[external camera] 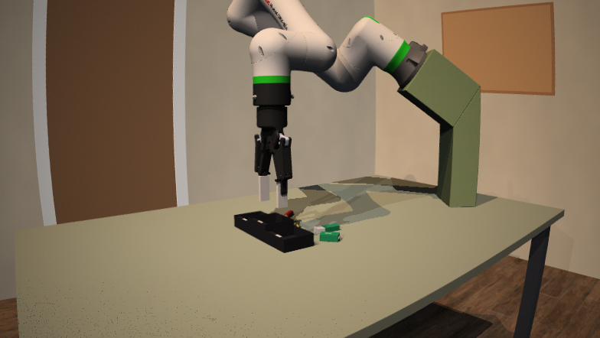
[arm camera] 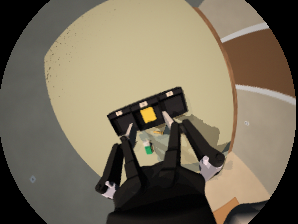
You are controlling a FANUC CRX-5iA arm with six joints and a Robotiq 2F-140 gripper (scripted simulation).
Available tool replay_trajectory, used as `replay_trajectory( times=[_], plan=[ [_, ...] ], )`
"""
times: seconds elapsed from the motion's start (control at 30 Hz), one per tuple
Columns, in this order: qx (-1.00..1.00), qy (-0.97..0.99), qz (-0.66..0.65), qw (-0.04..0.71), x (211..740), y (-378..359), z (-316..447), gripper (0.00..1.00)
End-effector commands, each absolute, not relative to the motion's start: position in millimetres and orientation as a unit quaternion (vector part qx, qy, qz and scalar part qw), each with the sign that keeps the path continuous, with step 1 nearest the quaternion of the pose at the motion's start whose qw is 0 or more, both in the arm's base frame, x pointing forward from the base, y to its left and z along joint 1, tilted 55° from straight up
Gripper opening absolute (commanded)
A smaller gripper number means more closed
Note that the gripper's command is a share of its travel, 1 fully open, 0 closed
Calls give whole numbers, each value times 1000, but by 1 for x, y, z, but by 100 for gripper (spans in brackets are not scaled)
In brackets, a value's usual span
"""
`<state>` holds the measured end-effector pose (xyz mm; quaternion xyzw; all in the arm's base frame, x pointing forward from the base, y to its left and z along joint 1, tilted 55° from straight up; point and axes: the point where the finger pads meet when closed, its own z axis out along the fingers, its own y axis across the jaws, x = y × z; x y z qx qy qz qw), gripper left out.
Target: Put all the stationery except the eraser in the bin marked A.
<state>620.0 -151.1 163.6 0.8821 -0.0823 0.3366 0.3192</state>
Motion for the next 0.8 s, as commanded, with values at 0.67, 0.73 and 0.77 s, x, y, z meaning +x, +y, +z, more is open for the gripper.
replay_trajectory(
  times=[0.67,0.73,0.77],
  plan=[
    [882,-82,337,319,578,-103,208,100],
    [882,-82,337,319,574,-98,213,100],
    [882,-82,337,319,571,-95,215,100]
  ],
)
